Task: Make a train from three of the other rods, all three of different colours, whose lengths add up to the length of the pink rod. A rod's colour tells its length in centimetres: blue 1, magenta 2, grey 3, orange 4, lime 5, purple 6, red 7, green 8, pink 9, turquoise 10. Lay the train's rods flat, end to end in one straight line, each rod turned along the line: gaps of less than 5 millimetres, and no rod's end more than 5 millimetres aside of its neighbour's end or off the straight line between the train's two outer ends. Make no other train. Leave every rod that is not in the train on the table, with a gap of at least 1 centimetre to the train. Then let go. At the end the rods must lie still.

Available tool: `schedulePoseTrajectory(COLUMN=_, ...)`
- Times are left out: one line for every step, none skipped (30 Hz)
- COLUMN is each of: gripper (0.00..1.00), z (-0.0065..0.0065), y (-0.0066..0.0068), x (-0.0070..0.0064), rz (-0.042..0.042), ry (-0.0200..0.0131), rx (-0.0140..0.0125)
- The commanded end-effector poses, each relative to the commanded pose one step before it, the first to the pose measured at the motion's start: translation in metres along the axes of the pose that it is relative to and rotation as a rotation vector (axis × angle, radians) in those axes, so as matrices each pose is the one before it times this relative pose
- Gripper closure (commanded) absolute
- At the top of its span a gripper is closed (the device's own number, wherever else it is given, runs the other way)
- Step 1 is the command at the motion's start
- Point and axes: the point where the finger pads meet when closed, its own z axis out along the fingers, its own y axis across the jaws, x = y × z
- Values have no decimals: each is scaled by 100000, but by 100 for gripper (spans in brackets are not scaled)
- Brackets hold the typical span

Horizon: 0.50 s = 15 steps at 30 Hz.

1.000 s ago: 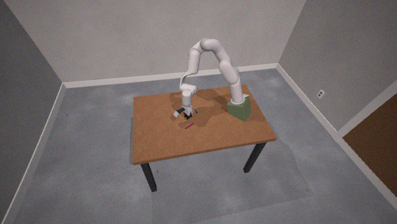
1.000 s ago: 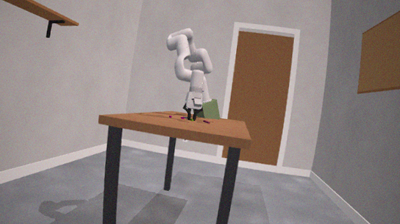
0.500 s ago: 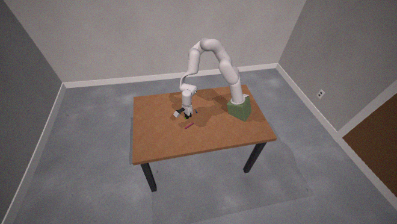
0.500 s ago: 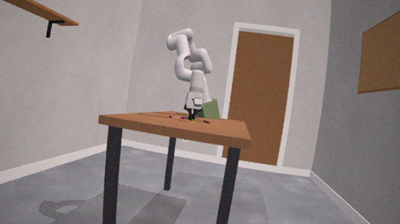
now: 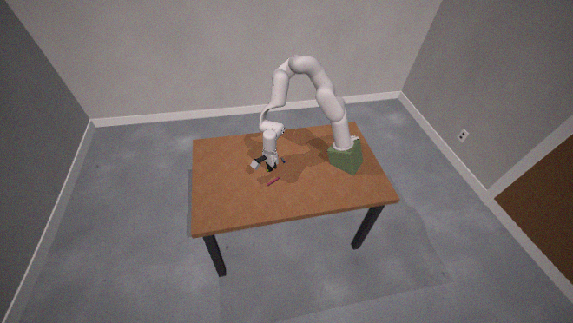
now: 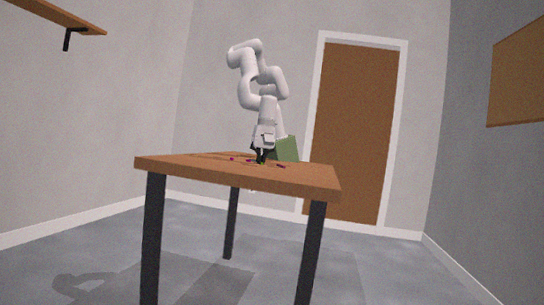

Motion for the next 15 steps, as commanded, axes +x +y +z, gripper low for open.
schedulePoseTrajectory(gripper=96, z=-103, y=24, x=142, rz=-58, ry=319, rx=-108)
schedulePoseTrajectory(gripper=96, z=0, y=0, x=0, rz=0, ry=0, rx=0)
schedulePoseTrajectory(gripper=96, z=0, y=0, x=0, rz=0, ry=0, rx=0)
schedulePoseTrajectory(gripper=96, z=0, y=0, x=0, rz=0, ry=0, rx=0)
schedulePoseTrajectory(gripper=96, z=0, y=0, x=0, rz=0, ry=0, rx=0)
schedulePoseTrajectory(gripper=96, z=0, y=0, x=0, rz=0, ry=0, rx=0)
schedulePoseTrajectory(gripper=96, z=0, y=0, x=0, rz=0, ry=0, rx=0)
schedulePoseTrajectory(gripper=96, z=-2, y=0, x=0, rz=0, ry=0, rx=0)
schedulePoseTrajectory(gripper=96, z=-14, y=0, x=0, rz=0, ry=0, rx=-1)
schedulePoseTrajectory(gripper=96, z=-35, y=0, x=0, rz=-1, ry=0, rx=-2)
schedulePoseTrajectory(gripper=96, z=-65, y=1, x=1, rz=-1, ry=1, rx=-2)
schedulePoseTrajectory(gripper=96, z=-102, y=1, x=0, rz=-1, ry=0, rx=-2)
schedulePoseTrajectory(gripper=96, z=-144, y=0, x=0, rz=1, ry=0, rx=2)
schedulePoseTrajectory(gripper=96, z=-188, y=0, x=0, rz=0, ry=0, rx=1)
schedulePoseTrajectory(gripper=96, z=-233, y=1, x=1, rz=-1, ry=1, rx=-3)
